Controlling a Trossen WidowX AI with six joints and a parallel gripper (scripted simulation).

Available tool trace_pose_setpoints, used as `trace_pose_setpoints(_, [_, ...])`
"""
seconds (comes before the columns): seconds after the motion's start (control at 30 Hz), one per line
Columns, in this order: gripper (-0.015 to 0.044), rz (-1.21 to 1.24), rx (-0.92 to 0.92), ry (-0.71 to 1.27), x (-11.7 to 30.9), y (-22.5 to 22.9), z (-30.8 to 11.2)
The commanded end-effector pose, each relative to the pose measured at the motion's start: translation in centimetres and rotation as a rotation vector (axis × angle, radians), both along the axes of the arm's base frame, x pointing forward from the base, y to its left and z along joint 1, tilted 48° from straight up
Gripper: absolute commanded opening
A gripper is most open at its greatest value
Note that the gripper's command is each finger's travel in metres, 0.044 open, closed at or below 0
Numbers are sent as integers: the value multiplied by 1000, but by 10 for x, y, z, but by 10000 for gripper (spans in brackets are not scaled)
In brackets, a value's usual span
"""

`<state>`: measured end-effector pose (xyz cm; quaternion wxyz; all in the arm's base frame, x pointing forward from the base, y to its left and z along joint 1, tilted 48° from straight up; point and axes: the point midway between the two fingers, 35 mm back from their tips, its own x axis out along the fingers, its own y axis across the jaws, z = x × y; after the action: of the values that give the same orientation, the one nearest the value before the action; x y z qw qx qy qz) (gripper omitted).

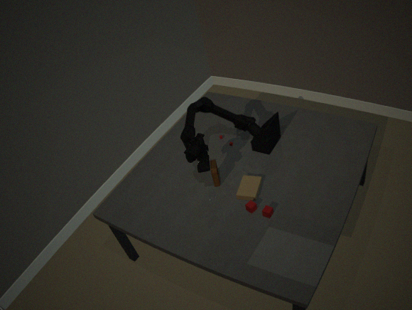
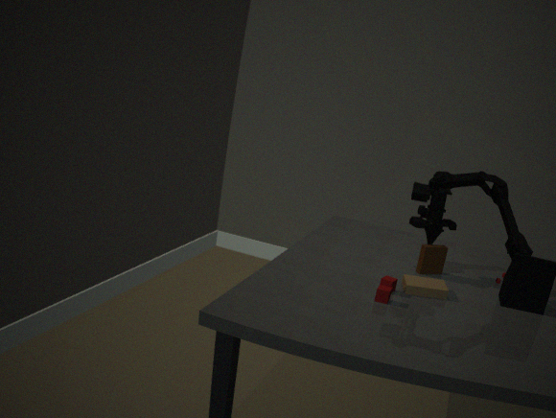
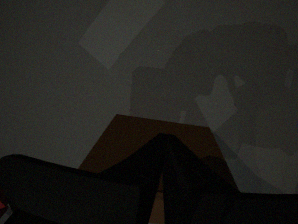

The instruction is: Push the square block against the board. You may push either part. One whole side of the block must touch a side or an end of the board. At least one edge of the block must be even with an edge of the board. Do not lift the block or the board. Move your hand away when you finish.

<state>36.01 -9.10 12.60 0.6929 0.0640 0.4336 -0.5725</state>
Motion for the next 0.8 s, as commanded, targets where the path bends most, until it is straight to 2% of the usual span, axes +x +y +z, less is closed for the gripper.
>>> trace_pose_setpoints(0.0, [0,7,-8,-2,0,-5,-3])
trace_pose_setpoints(0.77, [0,8,-4,-2,-12,11,-20])
